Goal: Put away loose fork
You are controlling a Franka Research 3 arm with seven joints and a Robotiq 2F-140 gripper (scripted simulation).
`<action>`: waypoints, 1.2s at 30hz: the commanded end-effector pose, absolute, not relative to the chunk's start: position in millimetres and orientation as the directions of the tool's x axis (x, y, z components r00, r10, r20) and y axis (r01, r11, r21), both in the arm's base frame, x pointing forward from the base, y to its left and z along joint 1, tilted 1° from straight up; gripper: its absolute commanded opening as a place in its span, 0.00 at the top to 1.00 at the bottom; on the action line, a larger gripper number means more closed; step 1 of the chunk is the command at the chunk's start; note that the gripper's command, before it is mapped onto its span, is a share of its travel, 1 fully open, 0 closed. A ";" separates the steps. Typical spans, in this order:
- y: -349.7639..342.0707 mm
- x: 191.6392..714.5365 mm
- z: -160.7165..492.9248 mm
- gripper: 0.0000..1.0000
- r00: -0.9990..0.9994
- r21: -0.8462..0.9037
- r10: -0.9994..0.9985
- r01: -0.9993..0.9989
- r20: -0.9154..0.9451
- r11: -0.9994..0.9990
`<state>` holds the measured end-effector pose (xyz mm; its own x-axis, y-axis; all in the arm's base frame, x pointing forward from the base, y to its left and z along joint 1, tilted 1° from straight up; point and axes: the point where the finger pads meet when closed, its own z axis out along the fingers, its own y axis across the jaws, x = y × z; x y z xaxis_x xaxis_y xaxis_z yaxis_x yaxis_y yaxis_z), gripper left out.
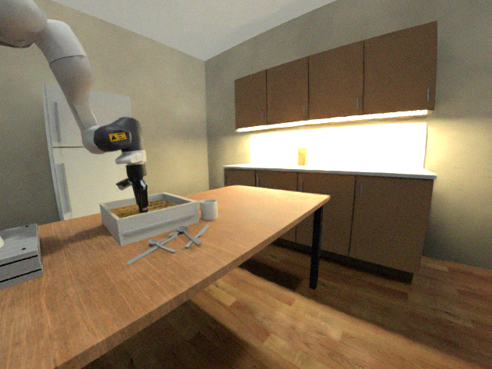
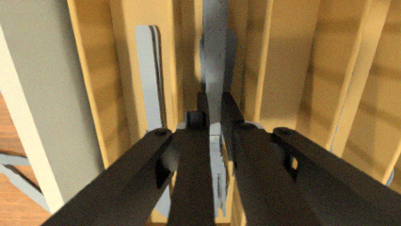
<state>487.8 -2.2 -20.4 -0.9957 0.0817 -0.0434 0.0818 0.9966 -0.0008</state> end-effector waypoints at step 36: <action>-1.9 491.2 -21.8 0.77 -0.995 -0.001 0.084 0.084 -0.052 0.996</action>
